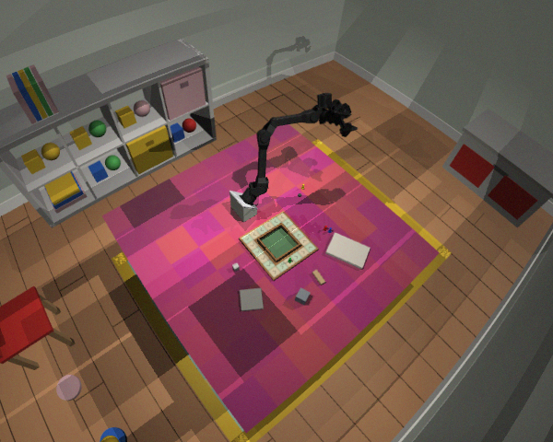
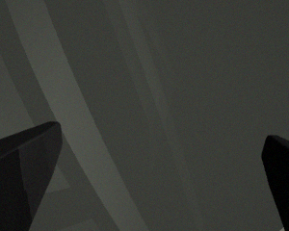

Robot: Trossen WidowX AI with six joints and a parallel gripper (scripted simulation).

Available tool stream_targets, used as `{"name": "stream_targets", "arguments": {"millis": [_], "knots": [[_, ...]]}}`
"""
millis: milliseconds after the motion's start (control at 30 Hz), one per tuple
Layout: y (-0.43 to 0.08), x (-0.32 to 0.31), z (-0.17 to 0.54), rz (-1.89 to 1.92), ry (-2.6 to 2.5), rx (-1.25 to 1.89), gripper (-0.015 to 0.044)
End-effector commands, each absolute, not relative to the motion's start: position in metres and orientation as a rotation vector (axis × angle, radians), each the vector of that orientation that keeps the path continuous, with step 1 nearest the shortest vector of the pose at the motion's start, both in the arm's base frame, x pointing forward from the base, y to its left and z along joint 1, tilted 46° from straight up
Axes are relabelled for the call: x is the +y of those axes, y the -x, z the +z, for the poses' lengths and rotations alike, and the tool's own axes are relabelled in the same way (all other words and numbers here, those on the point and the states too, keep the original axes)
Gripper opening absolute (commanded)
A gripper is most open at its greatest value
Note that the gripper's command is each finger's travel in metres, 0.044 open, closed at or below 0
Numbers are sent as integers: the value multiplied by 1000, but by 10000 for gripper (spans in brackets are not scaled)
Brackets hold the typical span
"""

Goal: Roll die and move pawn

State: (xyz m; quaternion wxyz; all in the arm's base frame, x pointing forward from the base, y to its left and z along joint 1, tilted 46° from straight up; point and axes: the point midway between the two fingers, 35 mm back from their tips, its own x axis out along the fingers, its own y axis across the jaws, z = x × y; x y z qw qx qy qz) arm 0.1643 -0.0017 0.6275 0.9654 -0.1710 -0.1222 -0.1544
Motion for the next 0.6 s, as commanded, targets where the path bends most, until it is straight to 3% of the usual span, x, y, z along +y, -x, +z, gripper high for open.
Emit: {"name": "stream_targets", "arguments": {"millis": [0,133,567], "knots": [[-165,-1,627,-313,349,-247,374],[-181,16,624,-317,423,-239,275],[-297,70,570,-300,737,-90,275]]}}
